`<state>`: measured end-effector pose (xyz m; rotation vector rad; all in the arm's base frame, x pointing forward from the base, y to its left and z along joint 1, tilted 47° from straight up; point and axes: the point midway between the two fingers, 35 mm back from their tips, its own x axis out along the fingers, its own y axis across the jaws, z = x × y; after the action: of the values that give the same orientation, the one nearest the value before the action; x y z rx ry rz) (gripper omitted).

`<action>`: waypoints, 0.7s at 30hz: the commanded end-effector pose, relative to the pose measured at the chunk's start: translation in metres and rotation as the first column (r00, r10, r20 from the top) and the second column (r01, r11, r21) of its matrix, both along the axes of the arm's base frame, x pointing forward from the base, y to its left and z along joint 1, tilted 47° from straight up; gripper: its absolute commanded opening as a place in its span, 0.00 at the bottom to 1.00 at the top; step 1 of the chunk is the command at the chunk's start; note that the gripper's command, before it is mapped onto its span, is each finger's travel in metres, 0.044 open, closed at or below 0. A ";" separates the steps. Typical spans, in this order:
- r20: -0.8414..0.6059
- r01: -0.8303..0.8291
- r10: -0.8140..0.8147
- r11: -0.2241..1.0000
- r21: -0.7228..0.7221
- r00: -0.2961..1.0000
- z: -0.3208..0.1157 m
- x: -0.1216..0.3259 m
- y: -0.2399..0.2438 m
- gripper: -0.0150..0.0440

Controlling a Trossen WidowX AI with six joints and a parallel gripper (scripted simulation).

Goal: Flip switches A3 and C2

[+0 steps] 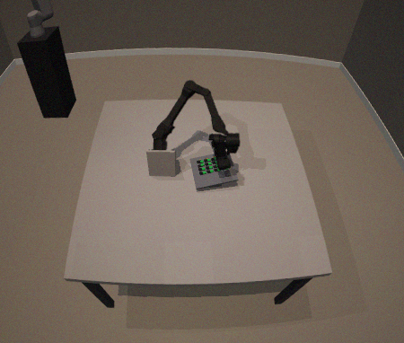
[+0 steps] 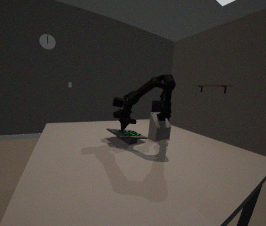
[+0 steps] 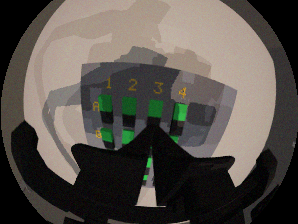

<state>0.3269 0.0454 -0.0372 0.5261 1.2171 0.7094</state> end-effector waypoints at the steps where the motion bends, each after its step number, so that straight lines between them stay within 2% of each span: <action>1: -0.002 0.003 -0.003 1.000 0.003 1.000 0.000 0.000 0.000 0.25; 21: -0.002 0.003 -0.003 1.000 0.004 1.000 -0.002 0.001 0.002 0.25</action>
<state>0.3272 0.0469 -0.0384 0.5260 1.2169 0.7095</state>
